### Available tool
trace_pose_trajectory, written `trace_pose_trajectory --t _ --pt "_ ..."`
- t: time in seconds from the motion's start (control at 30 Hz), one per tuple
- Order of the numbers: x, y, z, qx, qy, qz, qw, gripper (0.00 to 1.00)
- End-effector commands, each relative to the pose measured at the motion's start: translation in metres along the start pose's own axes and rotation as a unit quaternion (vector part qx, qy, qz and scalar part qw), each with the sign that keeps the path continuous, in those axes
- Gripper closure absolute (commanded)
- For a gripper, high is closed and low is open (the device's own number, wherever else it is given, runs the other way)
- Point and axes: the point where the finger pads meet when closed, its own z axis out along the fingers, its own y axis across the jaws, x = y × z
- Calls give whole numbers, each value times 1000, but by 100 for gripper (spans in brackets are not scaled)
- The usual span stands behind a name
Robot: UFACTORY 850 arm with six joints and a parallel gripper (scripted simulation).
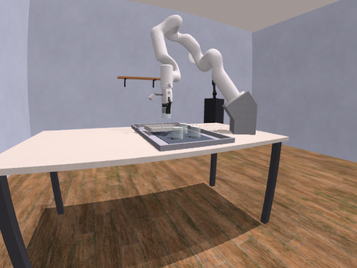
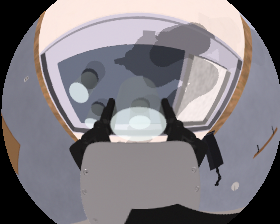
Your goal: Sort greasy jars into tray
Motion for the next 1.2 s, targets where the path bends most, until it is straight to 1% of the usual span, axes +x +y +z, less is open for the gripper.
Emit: trace_pose_trajectory --t 0.0,0.1,0.6,0.67,1.17 --pt "1 0 -12 -1 -1 0 1000 100" --pt "1 0 -15 -1 -1 0 1000 100" --pt "-14 47 -15 -1 -1 0 1000 100" --pt "-14 47 -15 -1 -1 0 1000 100" --pt "-29 95 -15 -1 -1 0 1000 100"
